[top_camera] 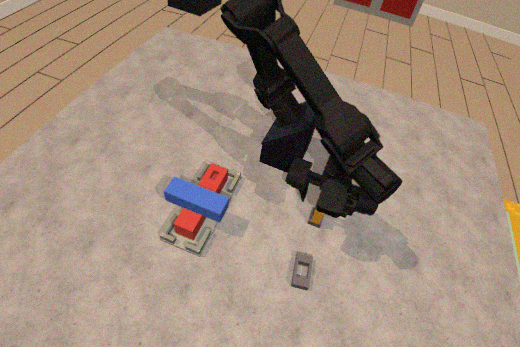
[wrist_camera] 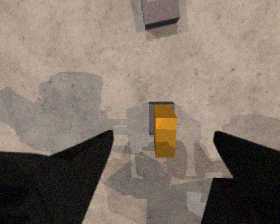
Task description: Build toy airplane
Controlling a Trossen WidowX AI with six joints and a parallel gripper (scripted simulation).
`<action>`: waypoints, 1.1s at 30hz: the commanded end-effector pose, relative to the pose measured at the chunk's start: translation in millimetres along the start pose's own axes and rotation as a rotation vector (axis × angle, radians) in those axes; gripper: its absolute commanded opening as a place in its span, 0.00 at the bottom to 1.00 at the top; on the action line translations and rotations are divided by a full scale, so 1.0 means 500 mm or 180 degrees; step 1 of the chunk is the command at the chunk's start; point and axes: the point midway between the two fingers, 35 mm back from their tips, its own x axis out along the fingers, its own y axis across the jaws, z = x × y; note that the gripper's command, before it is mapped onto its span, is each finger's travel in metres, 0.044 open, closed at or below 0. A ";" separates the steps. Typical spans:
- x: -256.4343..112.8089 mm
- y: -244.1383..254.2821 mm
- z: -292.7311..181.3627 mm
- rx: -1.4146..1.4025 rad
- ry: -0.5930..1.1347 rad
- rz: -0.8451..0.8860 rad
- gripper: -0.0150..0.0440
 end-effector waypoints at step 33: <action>0.072 -0.007 -0.007 -0.0033 0.0004 -0.0042 0.42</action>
